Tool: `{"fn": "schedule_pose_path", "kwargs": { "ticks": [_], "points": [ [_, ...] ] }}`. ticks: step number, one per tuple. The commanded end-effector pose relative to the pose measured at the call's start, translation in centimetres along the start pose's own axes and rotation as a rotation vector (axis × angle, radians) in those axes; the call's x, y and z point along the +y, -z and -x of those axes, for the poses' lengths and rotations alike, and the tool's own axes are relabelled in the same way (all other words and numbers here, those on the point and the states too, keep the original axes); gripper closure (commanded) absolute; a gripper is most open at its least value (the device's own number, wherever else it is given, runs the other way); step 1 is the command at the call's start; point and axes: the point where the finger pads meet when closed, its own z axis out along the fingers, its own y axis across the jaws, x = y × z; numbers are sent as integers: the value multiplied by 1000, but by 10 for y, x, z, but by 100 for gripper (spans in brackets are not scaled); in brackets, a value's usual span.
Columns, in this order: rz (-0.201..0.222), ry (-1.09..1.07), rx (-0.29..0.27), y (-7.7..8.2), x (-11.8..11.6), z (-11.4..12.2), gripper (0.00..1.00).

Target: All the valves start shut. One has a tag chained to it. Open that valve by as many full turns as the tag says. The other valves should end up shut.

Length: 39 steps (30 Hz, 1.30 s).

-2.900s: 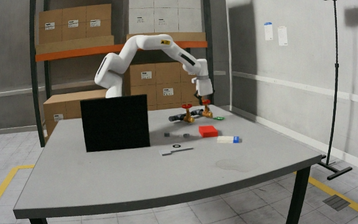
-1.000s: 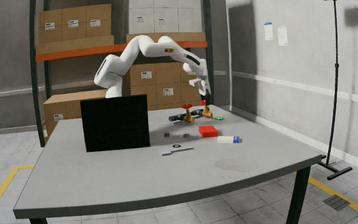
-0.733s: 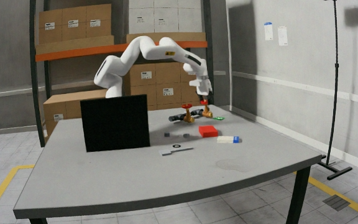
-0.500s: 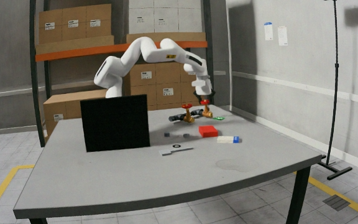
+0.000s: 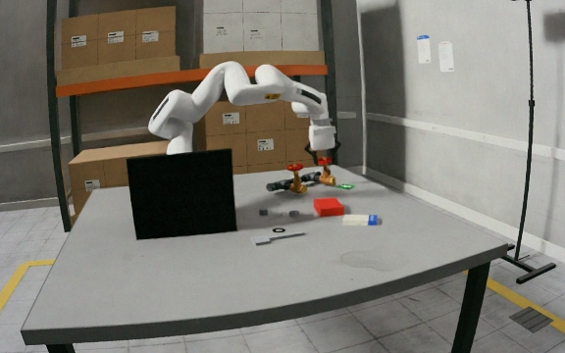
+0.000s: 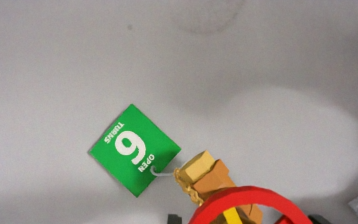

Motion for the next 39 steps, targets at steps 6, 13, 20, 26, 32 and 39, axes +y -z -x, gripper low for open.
{"fn": "schedule_pose_path", "kwargs": {
  "ticks": [6,13,20,26,32,39],
  "points": [
    [0,106,-1,2,-2,-1,100],
    [0,112,-1,2,-2,-1,100],
    [0,112,-1,2,-2,-1,0],
    [0,112,-1,2,-2,-1,0],
    [0,112,-1,2,-2,-1,0],
    [0,109,-1,2,-2,-1,0]
  ]
}}
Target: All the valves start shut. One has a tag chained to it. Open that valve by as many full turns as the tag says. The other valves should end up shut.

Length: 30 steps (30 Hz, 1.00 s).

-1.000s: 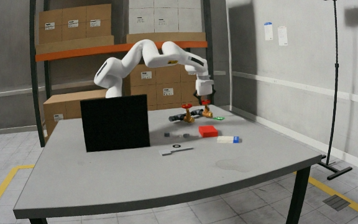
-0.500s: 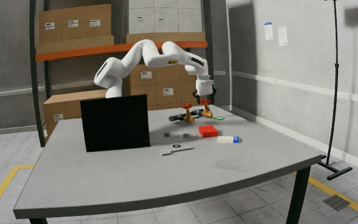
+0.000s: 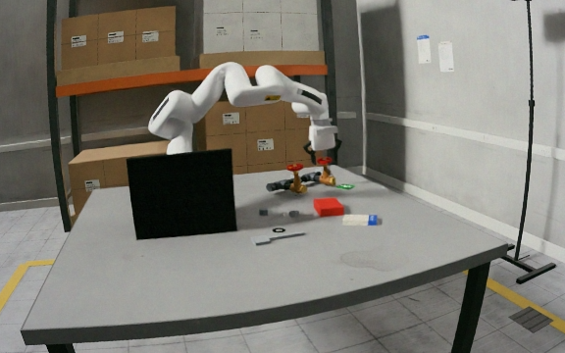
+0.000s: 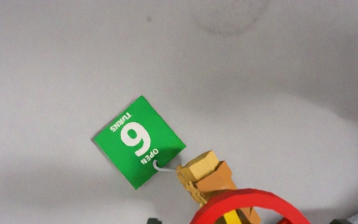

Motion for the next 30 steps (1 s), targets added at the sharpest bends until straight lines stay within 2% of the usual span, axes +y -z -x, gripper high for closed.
{"fn": "schedule_pose_path", "kwargs": {
  "ticks": [1,7,13,20,22,30],
  "points": [
    [-4,-6,-1,2,-1,0,0],
    [-4,-46,-1,2,-1,0,0],
    [-4,-209,-1,2,-1,0,0],
    [-4,-580,-2,2,-1,0,0],
    [-4,-580,-2,2,-1,0,0],
    [1,-1101,-5,2,-1,0,0]
  ]
}}
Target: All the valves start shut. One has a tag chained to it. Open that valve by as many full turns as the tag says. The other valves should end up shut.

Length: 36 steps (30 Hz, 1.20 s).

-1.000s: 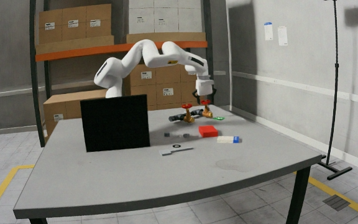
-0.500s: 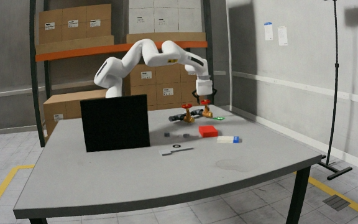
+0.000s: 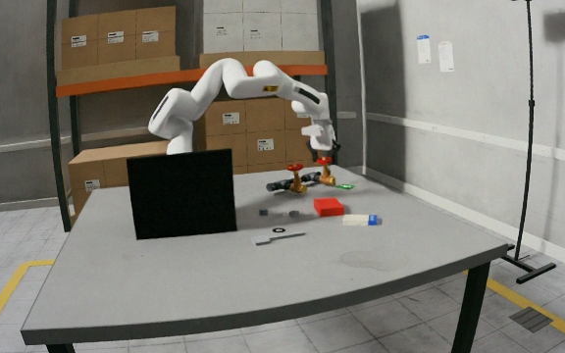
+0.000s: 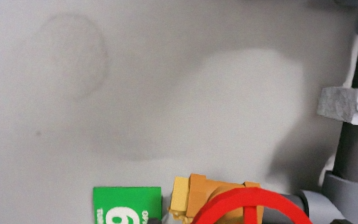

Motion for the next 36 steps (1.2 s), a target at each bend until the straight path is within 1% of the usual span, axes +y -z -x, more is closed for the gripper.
{"fn": "schedule_pose_path", "kwargs": {
  "ticks": [1,7,9,10,13,24,26,27,30,32,36],
  "points": [
    [-14,-279,-7,2,0,1,0],
    [-5,-644,-9,2,0,1,0],
    [-5,-644,-9,2,0,1,0],
    [-6,-822,-10,2,0,1,0],
    [-1,-941,-10,2,0,1,0],
    [6,-1618,-13,2,0,1,0],
    [6,-1618,-13,2,0,1,0],
    [1,-1798,-17,2,0,1,0],
    [-1,-1915,-19,2,0,1,0],
    [-7,-2038,-23,2,0,1,0],
    [-7,-2077,-23,2,0,1,0]
  ]
}}
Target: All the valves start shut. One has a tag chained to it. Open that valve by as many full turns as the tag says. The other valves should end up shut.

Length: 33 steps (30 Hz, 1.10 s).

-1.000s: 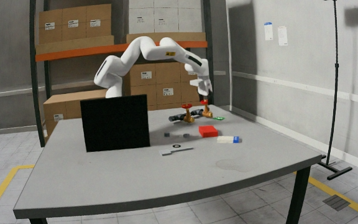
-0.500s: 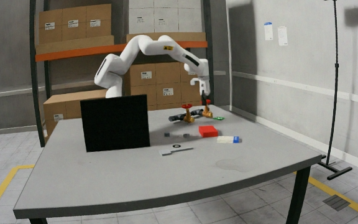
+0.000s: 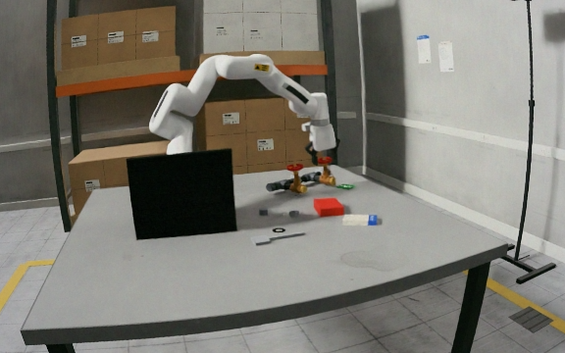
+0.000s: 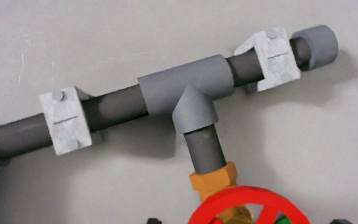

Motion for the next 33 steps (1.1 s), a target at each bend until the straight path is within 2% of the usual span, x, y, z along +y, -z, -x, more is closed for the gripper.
{"fn": "schedule_pose_path", "kwargs": {
  "ticks": [1,4,5,33],
  "points": [
    [2,-56,-12,1,1,0,0],
    [2,-58,-12,1,1,0,0],
    [2,-58,-12,1,1,0,100],
    [2,-55,-12,1,1,0,100]
  ]
}}
